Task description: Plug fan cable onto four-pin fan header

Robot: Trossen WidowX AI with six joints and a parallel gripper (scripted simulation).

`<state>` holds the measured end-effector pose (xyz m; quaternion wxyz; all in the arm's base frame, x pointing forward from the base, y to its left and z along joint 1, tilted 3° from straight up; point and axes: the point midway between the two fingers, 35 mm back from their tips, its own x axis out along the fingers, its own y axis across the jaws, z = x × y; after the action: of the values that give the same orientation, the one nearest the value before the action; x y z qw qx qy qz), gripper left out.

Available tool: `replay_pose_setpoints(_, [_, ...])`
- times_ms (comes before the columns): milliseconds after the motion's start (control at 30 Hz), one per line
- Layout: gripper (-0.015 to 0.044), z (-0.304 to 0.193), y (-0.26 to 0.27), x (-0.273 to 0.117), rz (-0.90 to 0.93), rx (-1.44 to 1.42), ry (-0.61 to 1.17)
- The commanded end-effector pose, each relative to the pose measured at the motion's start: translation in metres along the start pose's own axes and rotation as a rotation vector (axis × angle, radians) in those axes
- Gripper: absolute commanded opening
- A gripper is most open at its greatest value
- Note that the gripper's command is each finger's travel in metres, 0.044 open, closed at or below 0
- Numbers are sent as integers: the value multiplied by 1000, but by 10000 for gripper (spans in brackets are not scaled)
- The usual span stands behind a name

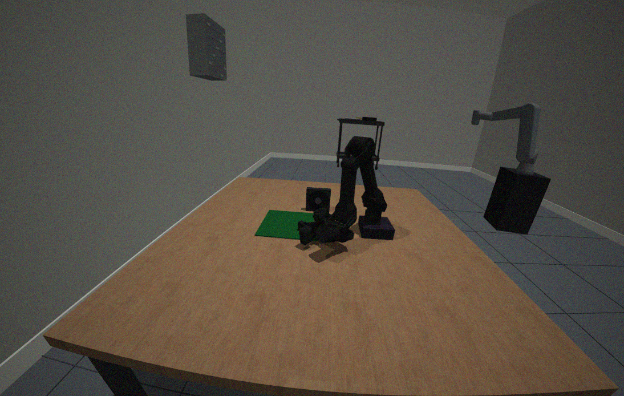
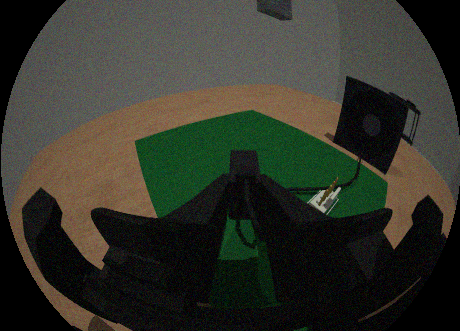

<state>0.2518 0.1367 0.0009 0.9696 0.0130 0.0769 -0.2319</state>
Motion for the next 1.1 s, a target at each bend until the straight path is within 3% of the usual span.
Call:
replay_pose_setpoints(0, [0,0,0,0,0,-1,0])
replay_pose_setpoints(767, [0,0,0,0,0,-1,0])
replay_pose_setpoints(933, [131,0,0,0,0,0,0])
replay_pose_setpoints(1067, [140,0,0,0,0,0,0])
